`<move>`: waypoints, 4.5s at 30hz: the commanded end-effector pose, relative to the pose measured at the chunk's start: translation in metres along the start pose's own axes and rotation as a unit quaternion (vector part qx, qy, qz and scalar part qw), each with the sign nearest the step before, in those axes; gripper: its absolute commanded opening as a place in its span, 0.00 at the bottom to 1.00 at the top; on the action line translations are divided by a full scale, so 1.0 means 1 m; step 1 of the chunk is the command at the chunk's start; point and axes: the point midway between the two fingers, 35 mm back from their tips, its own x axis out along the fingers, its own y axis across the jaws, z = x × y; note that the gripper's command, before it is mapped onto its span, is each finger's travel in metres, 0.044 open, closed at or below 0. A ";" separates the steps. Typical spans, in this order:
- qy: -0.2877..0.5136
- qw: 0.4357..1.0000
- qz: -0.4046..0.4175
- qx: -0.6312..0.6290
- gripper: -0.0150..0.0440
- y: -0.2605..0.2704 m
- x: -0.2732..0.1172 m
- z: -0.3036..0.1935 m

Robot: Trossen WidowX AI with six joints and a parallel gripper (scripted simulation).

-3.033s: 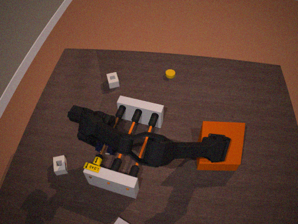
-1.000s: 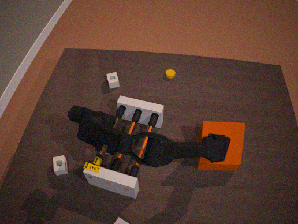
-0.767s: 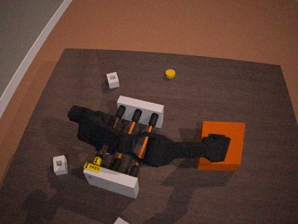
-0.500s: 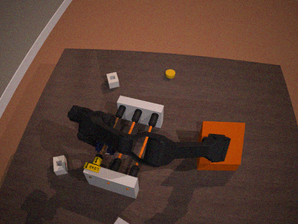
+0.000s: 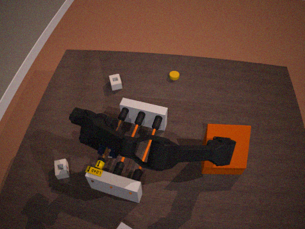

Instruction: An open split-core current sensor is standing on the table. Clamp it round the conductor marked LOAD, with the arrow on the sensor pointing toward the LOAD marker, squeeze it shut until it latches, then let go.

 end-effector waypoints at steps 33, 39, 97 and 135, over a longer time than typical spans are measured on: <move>-0.008 1.000 0.006 0.010 0.25 0.001 -0.008 0.010; -0.008 1.000 0.006 0.010 0.25 0.001 -0.008 0.010; 0.000 1.000 0.000 0.000 0.25 0.000 0.000 0.000; 0.000 1.000 0.000 0.000 0.25 0.000 0.000 0.000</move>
